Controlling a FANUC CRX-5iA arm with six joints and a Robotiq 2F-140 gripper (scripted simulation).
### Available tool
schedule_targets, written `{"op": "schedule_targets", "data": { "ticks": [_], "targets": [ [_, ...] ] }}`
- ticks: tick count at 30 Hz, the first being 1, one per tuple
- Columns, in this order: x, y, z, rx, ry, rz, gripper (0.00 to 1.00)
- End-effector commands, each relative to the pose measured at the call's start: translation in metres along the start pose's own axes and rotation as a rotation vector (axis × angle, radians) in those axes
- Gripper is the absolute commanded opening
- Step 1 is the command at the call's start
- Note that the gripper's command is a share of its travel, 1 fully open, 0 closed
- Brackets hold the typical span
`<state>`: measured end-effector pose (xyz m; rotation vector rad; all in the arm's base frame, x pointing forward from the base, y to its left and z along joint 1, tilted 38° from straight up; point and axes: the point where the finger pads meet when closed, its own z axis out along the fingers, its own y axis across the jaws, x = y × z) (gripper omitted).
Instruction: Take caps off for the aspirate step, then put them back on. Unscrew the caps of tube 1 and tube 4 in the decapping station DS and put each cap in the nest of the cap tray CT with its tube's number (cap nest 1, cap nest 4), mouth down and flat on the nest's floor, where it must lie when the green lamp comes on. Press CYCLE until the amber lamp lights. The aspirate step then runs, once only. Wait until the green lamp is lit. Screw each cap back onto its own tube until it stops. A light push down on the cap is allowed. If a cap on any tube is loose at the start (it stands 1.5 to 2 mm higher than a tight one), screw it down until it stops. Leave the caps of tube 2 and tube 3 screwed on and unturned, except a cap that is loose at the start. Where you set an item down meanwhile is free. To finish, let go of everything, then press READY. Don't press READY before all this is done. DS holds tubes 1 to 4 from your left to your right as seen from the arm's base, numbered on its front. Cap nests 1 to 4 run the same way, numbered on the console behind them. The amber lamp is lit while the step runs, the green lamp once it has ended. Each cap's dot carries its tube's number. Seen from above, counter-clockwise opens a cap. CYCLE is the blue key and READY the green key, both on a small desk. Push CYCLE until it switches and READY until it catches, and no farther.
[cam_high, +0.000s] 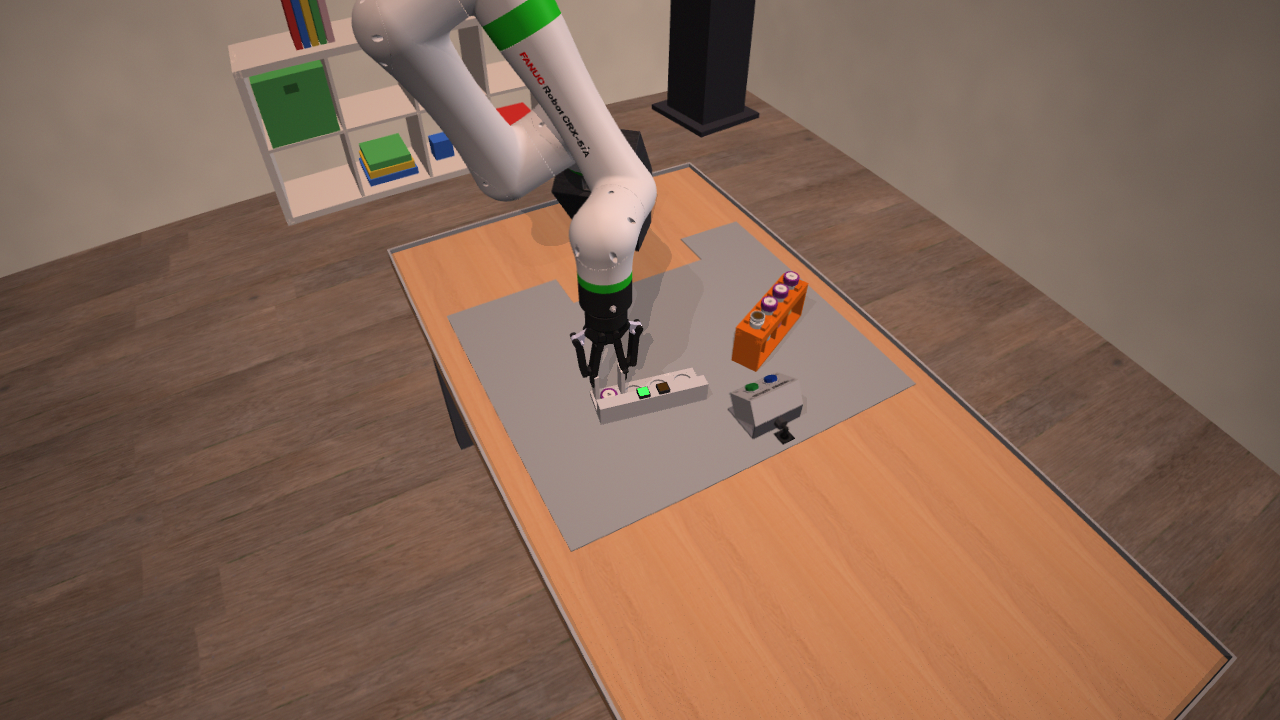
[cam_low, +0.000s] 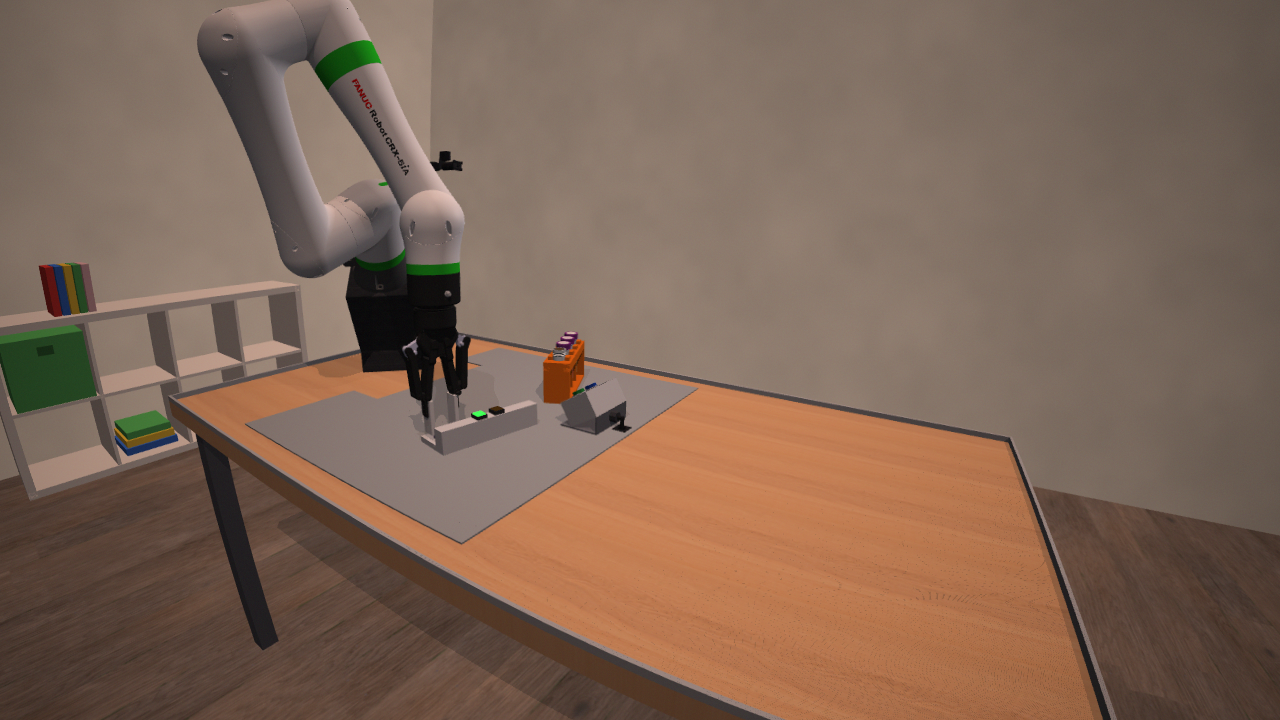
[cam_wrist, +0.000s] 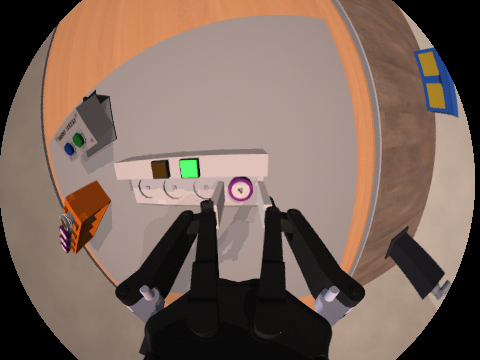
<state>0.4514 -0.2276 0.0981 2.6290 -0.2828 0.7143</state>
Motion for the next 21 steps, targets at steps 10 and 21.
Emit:
{"op": "schedule_targets", "data": {
  "ticks": [10, 21],
  "targets": [
    [-0.0009, -0.0003, 0.0034, 0.000, 0.000, 0.000, 0.29],
    [-0.0011, -0.0004, 0.0089, 0.000, 0.000, 0.000, 0.29]
  ]
}}
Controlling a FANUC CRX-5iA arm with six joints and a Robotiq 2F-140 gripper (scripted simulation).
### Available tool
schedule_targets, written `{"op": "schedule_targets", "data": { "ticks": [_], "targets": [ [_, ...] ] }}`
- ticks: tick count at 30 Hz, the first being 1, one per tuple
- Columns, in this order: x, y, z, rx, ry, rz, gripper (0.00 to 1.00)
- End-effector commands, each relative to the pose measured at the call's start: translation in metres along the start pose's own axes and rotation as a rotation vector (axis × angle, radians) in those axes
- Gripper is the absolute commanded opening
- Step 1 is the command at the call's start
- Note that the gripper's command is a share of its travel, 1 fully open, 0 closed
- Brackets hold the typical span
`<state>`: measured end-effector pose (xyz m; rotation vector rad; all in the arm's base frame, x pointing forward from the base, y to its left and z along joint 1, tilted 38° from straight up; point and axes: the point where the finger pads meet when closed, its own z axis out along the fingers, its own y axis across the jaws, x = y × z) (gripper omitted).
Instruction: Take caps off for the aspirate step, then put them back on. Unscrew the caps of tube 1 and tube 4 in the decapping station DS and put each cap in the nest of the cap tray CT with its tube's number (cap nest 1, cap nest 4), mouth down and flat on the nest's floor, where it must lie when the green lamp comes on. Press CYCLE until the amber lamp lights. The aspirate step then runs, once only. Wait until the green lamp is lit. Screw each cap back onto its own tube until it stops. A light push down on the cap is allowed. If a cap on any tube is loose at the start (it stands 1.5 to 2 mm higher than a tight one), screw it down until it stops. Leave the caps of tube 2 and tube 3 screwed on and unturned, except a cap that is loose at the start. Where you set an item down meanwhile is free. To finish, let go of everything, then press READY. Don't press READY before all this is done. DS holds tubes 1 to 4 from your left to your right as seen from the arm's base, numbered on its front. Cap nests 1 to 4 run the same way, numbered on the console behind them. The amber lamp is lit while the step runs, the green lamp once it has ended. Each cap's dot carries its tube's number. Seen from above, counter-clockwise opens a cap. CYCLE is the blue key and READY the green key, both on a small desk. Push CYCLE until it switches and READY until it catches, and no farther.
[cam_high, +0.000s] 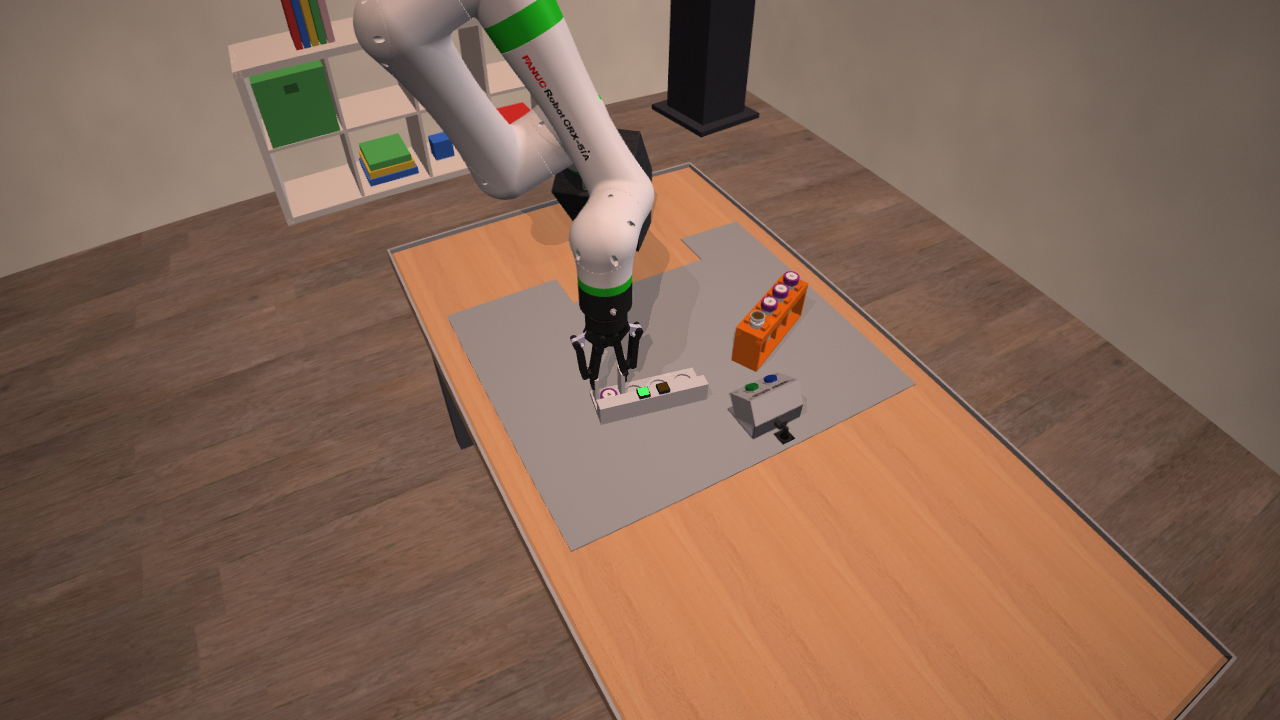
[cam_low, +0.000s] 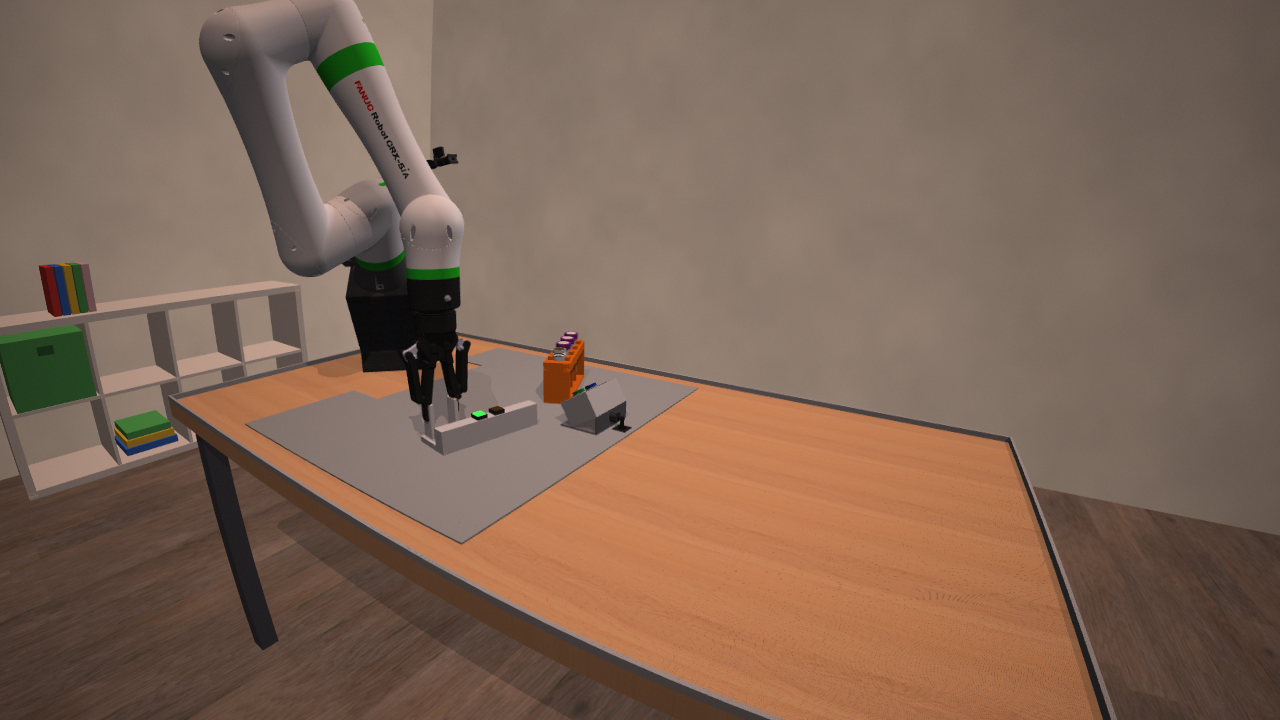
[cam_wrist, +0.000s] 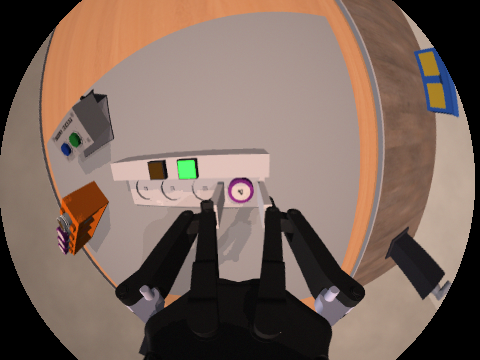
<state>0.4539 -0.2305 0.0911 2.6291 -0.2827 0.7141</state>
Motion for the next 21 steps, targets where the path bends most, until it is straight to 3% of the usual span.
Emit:
{"op": "schedule_targets", "data": {
  "ticks": [1, 8, 9, 21],
  "targets": [
    [0.0001, -0.0001, 0.0017, 0.000, 0.001, 0.000, 0.29],
    [0.0001, -0.0001, 0.0022, 0.000, 0.001, 0.000, 0.29],
    [0.0001, -0.0001, 0.0022, 0.000, 0.001, 0.000, 0.00],
    [0.0001, -0.0001, 0.0022, 0.000, 0.001, 0.000, 0.00]
  ]
}}
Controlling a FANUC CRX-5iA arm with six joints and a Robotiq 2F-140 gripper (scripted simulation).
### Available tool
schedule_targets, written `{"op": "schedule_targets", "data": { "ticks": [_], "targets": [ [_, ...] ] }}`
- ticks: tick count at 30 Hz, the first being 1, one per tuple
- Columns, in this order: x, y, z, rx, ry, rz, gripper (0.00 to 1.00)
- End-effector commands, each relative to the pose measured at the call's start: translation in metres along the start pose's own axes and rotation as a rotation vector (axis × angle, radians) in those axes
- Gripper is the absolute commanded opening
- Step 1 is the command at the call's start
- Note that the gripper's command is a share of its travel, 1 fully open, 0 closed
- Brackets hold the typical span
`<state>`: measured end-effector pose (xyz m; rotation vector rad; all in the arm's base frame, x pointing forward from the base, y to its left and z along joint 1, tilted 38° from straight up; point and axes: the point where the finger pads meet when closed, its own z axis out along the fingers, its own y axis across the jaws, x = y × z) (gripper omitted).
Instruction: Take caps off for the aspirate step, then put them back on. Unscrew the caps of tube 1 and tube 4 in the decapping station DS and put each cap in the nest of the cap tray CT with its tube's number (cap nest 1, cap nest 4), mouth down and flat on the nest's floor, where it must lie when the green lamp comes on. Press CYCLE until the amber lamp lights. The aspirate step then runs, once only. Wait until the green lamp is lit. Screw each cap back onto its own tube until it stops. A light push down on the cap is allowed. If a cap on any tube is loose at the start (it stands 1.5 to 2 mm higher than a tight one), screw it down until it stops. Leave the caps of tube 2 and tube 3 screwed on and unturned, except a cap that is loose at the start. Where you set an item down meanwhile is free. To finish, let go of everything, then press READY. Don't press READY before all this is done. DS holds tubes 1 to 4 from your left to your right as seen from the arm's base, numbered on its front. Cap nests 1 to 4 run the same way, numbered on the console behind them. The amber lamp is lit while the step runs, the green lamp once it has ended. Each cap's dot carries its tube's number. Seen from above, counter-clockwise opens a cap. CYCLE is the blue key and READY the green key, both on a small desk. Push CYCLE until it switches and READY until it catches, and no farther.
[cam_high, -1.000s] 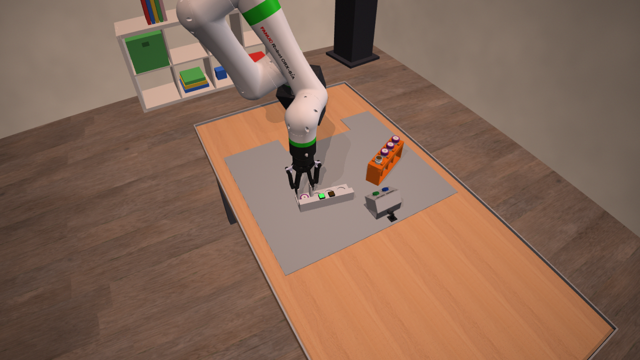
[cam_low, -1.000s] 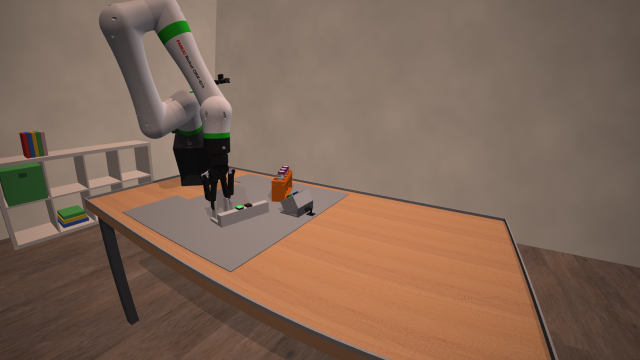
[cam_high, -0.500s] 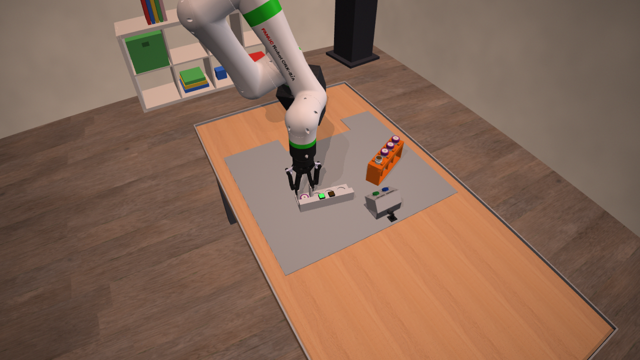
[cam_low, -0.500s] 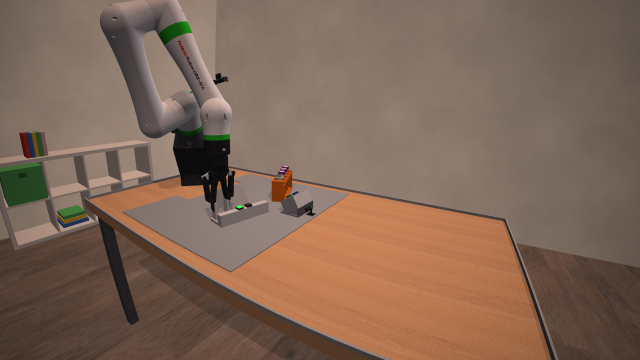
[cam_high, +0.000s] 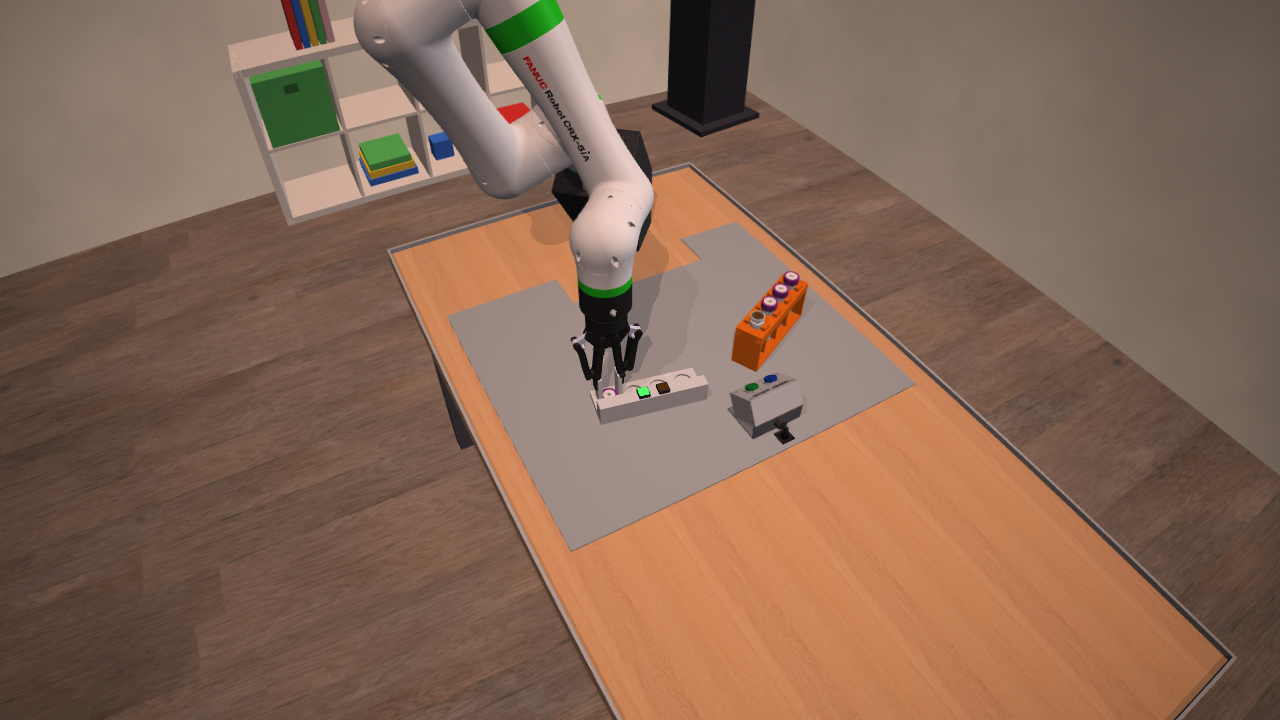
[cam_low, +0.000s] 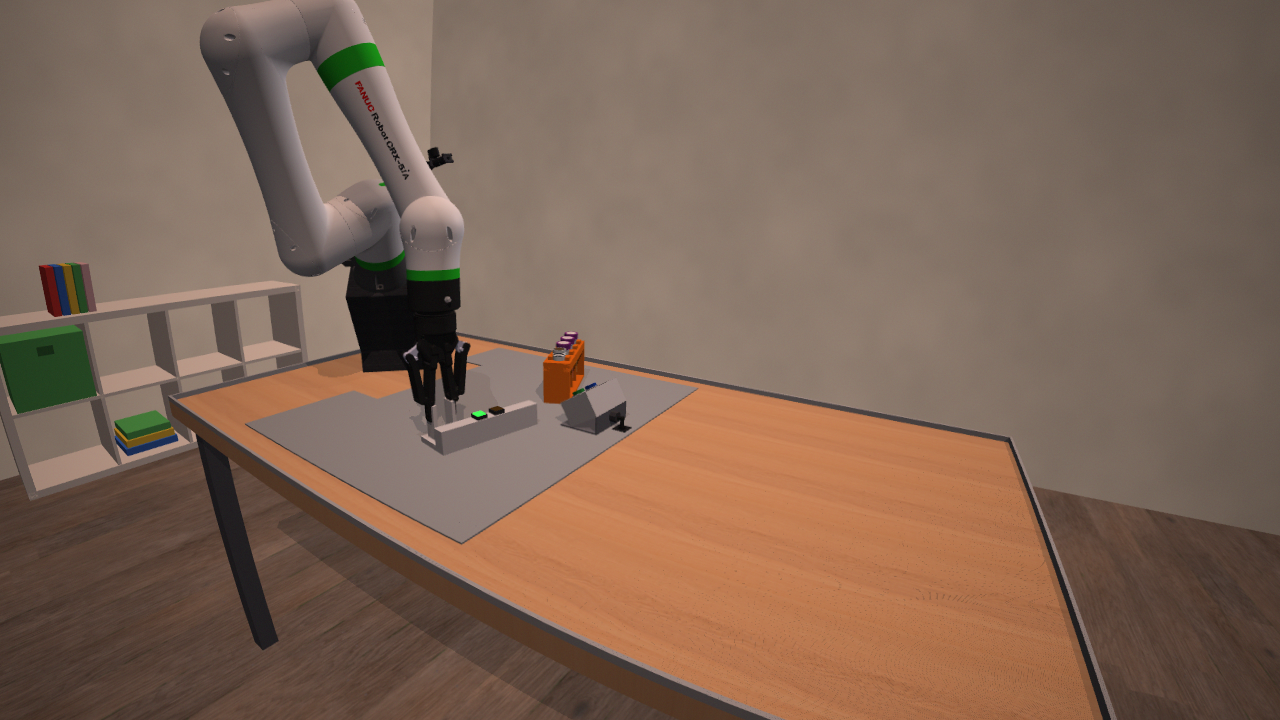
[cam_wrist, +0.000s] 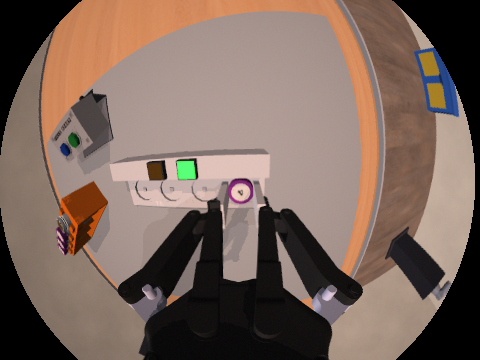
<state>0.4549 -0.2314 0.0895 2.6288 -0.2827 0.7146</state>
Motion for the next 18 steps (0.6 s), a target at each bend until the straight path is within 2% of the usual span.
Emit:
{"op": "schedule_targets", "data": {
  "ticks": [1, 2, 17, 18],
  "targets": [
    [0.000, 0.000, 0.000, 0.000, 0.000, 0.000, 0.00],
    [0.000, 0.000, 0.000, 0.000, 0.000, 0.000, 0.00],
    [0.000, 0.000, -0.075, 0.000, 0.000, 0.000, 0.00],
    [0.000, 0.000, -0.075, 0.000, 0.000, 0.000, 0.00]
  ]
}}
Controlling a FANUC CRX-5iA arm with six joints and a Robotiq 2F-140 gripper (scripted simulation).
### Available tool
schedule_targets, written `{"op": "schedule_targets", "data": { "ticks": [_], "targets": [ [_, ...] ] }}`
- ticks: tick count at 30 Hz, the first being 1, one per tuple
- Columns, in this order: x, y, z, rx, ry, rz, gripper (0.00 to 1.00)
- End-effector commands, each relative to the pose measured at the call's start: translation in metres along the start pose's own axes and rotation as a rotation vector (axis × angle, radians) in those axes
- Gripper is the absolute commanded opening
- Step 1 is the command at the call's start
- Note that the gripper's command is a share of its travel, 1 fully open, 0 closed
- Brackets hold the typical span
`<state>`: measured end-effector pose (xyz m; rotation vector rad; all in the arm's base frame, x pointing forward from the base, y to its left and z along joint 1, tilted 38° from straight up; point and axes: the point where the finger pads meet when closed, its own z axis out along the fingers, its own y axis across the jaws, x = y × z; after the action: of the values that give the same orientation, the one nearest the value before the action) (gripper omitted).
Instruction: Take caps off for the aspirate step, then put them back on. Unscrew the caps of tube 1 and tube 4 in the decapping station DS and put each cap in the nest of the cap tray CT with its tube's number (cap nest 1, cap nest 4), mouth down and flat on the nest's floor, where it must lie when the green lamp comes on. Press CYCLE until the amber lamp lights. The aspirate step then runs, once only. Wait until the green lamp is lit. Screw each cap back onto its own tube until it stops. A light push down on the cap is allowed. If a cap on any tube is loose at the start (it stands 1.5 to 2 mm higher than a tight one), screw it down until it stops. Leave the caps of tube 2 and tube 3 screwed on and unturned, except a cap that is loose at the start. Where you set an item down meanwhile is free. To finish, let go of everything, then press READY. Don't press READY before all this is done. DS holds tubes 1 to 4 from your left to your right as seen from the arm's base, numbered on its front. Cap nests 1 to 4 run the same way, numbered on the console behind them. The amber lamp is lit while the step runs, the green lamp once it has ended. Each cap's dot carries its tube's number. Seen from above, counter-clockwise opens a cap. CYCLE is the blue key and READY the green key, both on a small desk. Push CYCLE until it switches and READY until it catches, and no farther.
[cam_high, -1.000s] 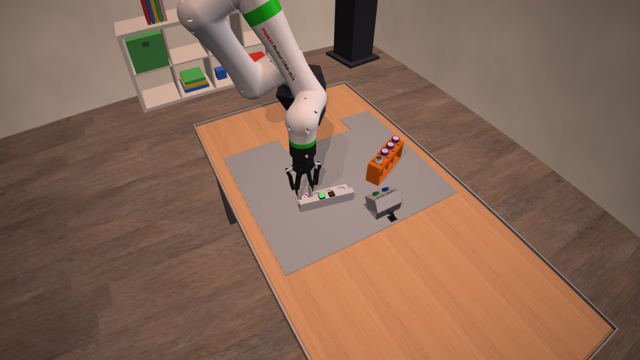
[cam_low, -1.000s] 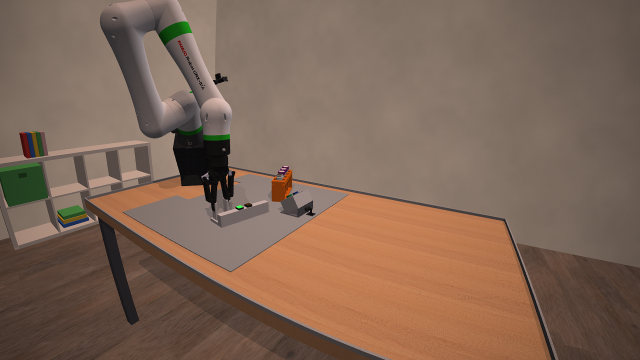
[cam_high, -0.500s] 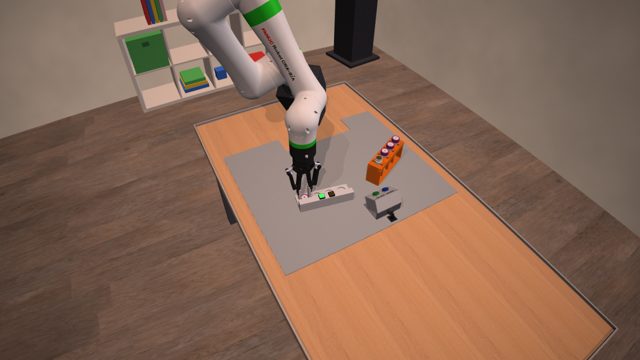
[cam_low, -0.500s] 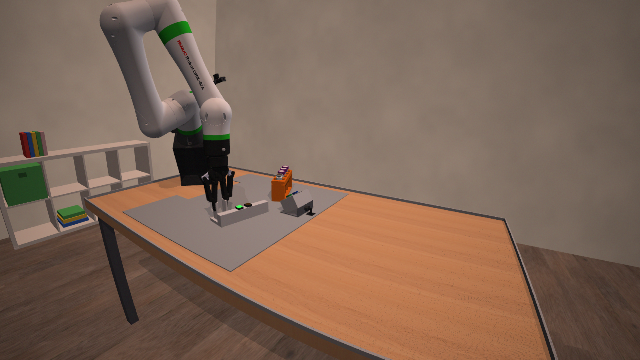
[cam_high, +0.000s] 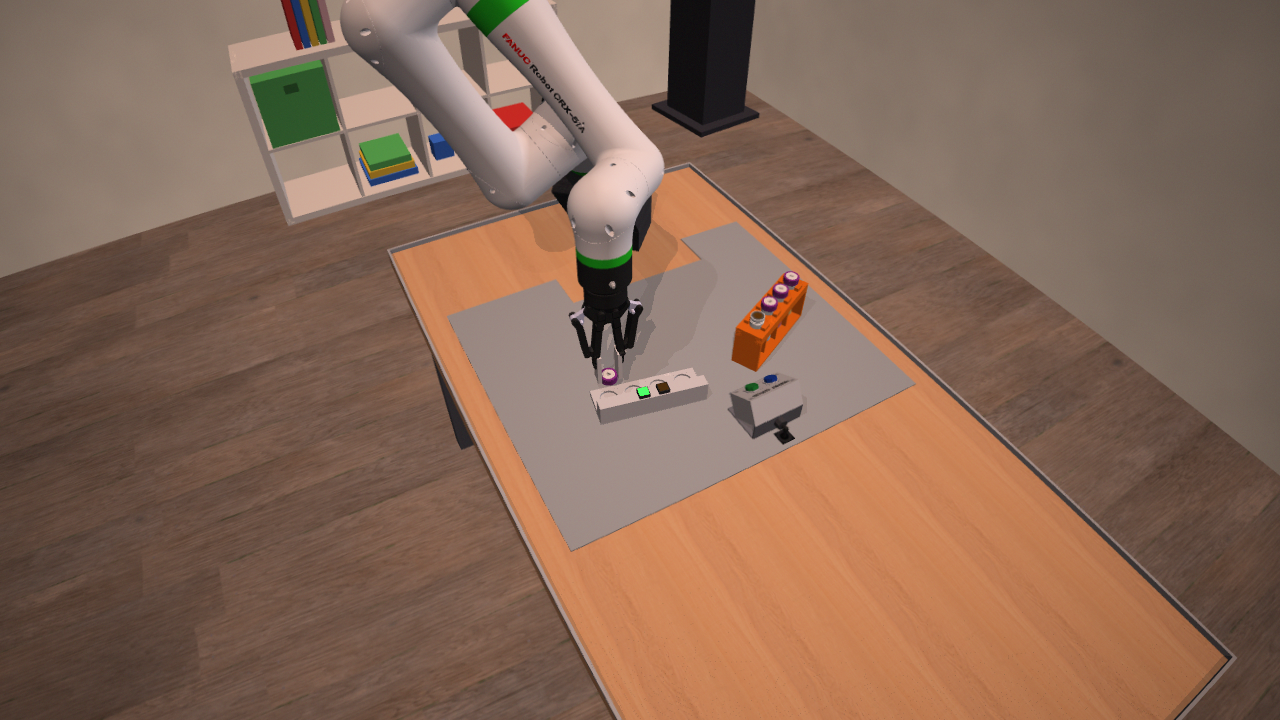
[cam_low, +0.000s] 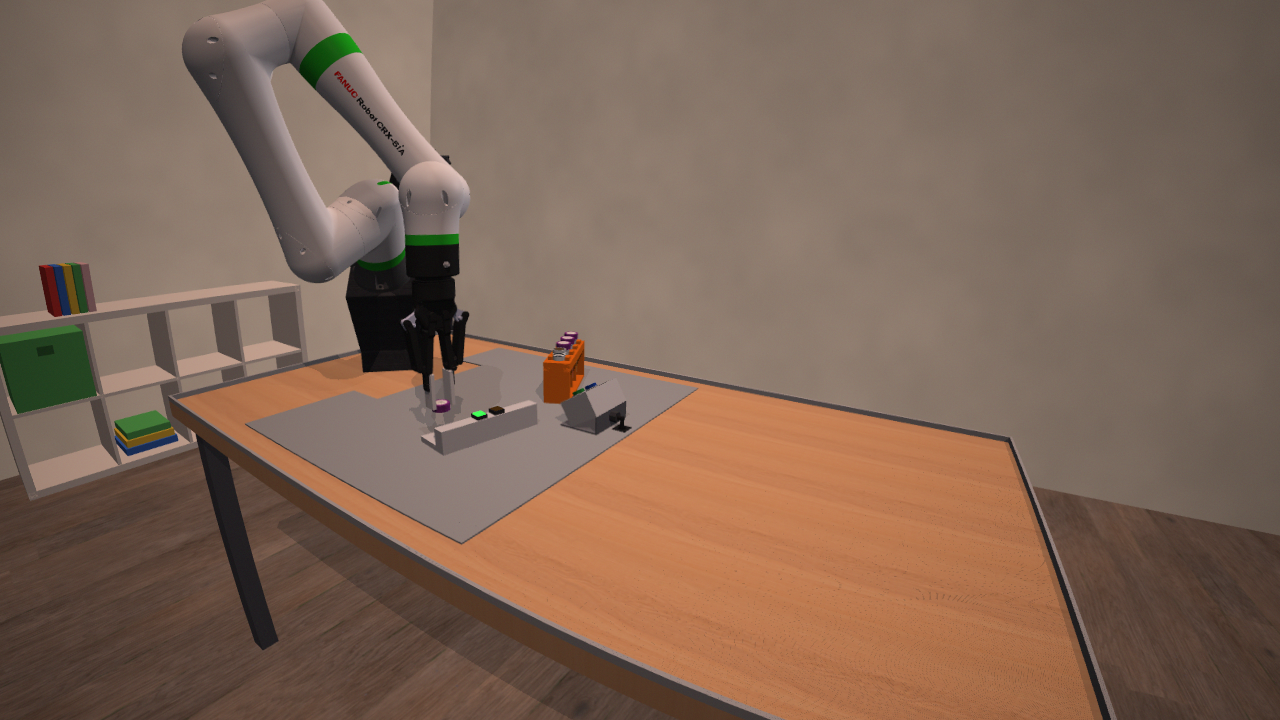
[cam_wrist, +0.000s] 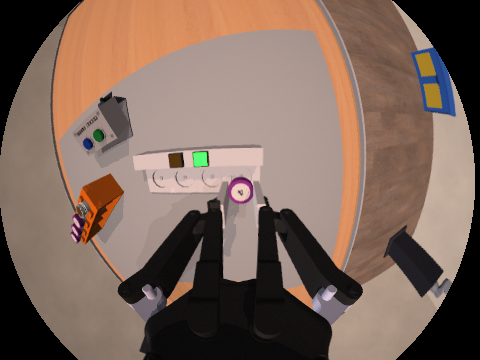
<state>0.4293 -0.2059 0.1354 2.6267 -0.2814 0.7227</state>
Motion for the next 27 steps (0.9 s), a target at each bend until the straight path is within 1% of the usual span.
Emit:
{"op": "schedule_targets", "data": {
  "ticks": [1, 14, 19, 22, 24, 25, 26, 27],
  "targets": [
    [0.000, 0.000, -0.017, 0.000, -0.006, 0.000, 0.00],
    [0.001, 0.000, -0.081, 0.000, -0.006, 0.000, 0.00],
    [0.001, 0.000, -0.081, 0.000, -0.006, 0.000, 0.00],
    [-0.002, -0.024, -0.081, -0.001, -0.006, 0.250, 0.00],
    [-0.002, -0.024, -0.081, -0.001, -0.006, 0.250, 0.00],
    [-0.002, -0.033, -0.081, -0.001, -0.006, 0.333, 0.00],
    [-0.002, -0.033, -0.081, -0.001, -0.006, 0.333, 0.00],
    [-0.003, -0.041, -0.081, -0.002, -0.006, 0.416, 0.00]
  ]
}}
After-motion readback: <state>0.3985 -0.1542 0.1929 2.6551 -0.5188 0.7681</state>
